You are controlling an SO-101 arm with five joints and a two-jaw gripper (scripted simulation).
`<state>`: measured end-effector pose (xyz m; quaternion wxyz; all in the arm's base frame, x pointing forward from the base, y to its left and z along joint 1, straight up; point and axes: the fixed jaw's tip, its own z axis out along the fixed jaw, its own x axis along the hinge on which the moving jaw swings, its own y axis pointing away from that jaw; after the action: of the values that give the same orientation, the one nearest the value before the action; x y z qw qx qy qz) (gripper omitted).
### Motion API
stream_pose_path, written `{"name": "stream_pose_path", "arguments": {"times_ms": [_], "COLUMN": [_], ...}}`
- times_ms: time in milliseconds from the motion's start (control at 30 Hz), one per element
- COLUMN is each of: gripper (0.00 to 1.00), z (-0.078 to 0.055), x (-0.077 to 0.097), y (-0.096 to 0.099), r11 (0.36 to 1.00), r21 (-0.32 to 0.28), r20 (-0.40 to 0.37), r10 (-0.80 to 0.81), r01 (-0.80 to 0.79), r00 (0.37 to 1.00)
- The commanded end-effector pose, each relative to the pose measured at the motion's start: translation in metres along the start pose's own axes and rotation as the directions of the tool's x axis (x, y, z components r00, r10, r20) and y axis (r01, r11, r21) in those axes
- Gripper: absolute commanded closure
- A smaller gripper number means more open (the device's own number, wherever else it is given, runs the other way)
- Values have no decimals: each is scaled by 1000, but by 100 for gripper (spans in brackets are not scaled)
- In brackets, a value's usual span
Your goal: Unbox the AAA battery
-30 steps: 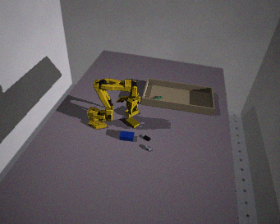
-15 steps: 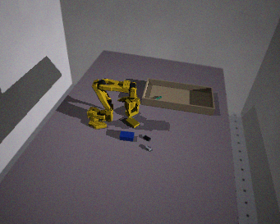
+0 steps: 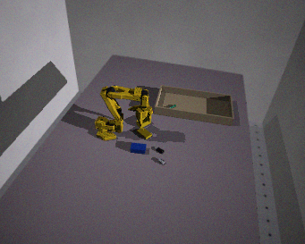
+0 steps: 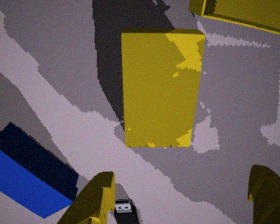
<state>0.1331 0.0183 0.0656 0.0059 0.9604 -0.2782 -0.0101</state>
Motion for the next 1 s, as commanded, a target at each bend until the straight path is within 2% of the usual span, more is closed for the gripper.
{"name": "stream_pose_path", "arguments": {"times_ms": [0, 967], "gripper": [72, 72], "z": [-4, -4], "x": [1, -1], "y": [1, 3], "r11": [1000, 1000], "r21": [18, 18], "r20": [-16, -16], "r10": [16, 16], "r01": [-16, -16], "r00": [1000, 1000]}}
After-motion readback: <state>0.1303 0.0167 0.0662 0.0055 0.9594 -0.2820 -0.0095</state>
